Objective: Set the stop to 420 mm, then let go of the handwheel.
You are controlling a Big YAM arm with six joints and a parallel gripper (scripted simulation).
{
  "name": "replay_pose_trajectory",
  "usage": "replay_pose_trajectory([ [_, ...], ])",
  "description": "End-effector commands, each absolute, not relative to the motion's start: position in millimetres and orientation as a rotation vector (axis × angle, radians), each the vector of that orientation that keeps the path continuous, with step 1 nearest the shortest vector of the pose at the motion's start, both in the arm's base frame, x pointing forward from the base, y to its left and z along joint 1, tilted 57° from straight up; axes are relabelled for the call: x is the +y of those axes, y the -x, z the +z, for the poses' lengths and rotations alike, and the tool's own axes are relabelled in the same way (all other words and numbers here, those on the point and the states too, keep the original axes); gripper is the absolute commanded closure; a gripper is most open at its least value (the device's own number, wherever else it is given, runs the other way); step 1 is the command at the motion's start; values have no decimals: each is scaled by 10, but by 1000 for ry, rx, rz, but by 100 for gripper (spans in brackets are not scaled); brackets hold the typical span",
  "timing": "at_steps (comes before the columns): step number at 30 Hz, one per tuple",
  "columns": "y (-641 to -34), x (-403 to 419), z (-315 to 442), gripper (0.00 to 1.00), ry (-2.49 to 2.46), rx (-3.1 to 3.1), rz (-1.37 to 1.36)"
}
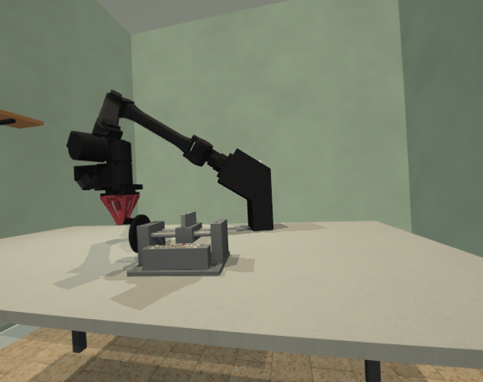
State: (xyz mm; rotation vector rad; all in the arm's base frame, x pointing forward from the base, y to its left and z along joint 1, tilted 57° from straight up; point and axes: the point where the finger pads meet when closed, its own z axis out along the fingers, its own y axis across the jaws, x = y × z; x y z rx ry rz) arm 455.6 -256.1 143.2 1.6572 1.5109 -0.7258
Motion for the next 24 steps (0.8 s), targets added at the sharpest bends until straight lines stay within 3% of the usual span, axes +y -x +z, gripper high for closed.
replay_pose_trajectory([
  [1,-4841,-2495,1523,94,-1626,1513,-684],
  [24,-4916,-2776,1458,94,-1652,1491,-700],
])
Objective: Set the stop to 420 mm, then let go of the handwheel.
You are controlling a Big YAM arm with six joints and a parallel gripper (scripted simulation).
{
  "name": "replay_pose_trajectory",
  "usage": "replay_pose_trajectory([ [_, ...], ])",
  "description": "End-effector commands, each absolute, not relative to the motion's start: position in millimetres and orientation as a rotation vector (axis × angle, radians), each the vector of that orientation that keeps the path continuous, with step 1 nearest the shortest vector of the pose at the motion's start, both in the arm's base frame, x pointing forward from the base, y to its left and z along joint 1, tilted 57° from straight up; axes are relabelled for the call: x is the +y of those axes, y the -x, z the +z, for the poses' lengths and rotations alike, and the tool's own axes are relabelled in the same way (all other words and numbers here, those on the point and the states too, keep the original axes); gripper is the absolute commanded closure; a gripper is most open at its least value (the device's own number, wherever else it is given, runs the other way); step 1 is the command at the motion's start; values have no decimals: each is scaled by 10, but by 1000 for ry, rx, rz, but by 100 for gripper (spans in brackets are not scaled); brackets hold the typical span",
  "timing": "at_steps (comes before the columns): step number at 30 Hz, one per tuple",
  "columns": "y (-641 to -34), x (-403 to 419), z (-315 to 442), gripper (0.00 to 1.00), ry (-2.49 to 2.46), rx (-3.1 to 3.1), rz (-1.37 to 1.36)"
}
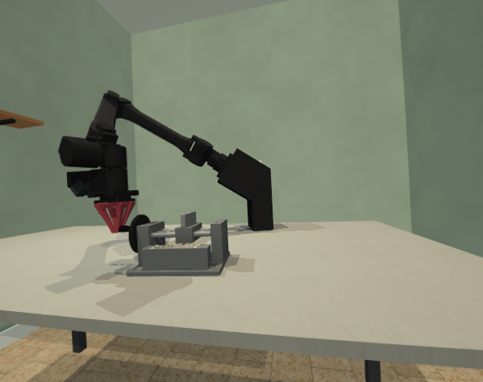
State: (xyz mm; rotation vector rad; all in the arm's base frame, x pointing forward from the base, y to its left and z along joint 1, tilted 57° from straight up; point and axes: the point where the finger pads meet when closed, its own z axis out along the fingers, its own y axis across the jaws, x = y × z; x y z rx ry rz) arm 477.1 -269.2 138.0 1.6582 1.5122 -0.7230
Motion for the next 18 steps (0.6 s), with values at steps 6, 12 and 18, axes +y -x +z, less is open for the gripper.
replay_pose_trajectory([
  [6,-4960,-2716,1452,94,-1639,1501,-693],
  [12,-4950,-2881,1391,94,-1651,1491,-701],
  [18,-4964,-2926,1362,94,-1651,1491,-702],
])
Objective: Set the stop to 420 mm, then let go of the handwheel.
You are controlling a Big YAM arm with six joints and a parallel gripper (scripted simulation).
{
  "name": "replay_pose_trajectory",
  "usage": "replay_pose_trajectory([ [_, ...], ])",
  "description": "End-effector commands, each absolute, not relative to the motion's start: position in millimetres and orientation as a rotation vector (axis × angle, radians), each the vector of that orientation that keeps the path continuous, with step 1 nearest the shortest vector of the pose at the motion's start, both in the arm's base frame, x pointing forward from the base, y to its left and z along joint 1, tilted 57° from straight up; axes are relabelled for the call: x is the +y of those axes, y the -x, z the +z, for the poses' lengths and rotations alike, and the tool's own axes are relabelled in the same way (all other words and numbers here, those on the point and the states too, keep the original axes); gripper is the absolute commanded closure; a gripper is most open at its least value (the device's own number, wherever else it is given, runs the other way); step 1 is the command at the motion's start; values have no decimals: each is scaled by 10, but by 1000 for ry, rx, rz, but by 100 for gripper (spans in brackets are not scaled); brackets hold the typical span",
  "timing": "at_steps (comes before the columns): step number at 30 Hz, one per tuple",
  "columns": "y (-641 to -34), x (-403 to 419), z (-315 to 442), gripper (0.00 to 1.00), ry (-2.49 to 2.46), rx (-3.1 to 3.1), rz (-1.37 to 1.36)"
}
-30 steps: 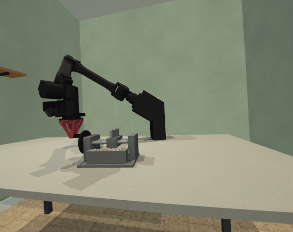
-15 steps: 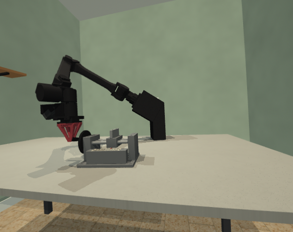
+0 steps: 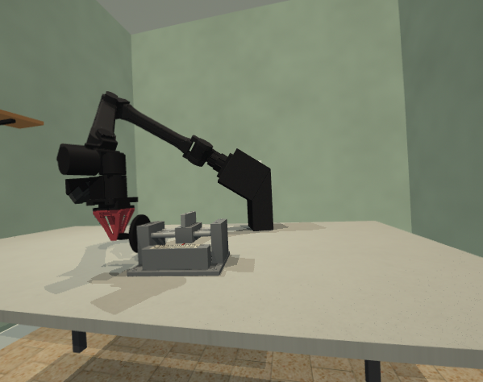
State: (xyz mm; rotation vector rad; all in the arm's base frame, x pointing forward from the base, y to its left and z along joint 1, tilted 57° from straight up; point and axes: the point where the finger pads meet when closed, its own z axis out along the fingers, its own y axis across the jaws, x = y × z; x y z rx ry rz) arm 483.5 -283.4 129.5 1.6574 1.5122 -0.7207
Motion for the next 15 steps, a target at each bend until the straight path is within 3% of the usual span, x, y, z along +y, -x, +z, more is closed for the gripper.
replay_pose_trajectory([
  [1,-4986,-2892,1360,94,-1645,1497,-698],
  [15,-4882,-3072,1193,94,-1652,1502,-711],
])
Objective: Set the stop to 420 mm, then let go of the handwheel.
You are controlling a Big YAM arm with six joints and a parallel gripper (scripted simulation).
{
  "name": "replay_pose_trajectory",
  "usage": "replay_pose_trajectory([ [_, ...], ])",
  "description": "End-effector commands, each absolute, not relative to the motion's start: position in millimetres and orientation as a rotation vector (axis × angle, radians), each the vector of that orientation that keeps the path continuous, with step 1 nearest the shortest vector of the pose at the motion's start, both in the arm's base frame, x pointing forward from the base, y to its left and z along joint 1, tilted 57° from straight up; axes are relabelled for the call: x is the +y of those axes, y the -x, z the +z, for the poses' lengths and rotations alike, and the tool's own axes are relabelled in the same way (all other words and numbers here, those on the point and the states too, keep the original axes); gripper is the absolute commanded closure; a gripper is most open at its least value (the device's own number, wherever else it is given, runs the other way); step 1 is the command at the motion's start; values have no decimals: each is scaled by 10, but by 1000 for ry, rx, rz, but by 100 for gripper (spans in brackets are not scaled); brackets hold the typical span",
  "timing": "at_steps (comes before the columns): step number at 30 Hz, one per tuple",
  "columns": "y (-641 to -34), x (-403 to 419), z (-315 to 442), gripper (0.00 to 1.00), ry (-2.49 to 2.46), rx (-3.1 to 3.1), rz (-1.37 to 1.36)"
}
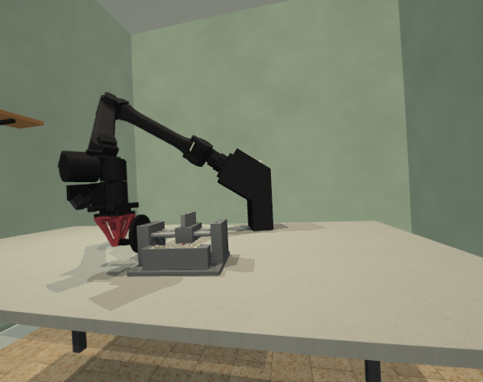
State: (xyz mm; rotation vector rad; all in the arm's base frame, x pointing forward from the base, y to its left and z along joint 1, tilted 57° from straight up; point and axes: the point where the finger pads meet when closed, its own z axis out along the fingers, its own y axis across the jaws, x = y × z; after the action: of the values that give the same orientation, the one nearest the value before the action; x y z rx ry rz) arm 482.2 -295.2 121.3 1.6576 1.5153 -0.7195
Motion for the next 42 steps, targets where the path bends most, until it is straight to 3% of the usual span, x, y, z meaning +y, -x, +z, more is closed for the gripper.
replay_pose_trajectory([
  [1,-4882,-3072,1193,94,-1652,1502,-711],
  [42,-4552,-3222,1000,94,-1653,1510,-718],
])
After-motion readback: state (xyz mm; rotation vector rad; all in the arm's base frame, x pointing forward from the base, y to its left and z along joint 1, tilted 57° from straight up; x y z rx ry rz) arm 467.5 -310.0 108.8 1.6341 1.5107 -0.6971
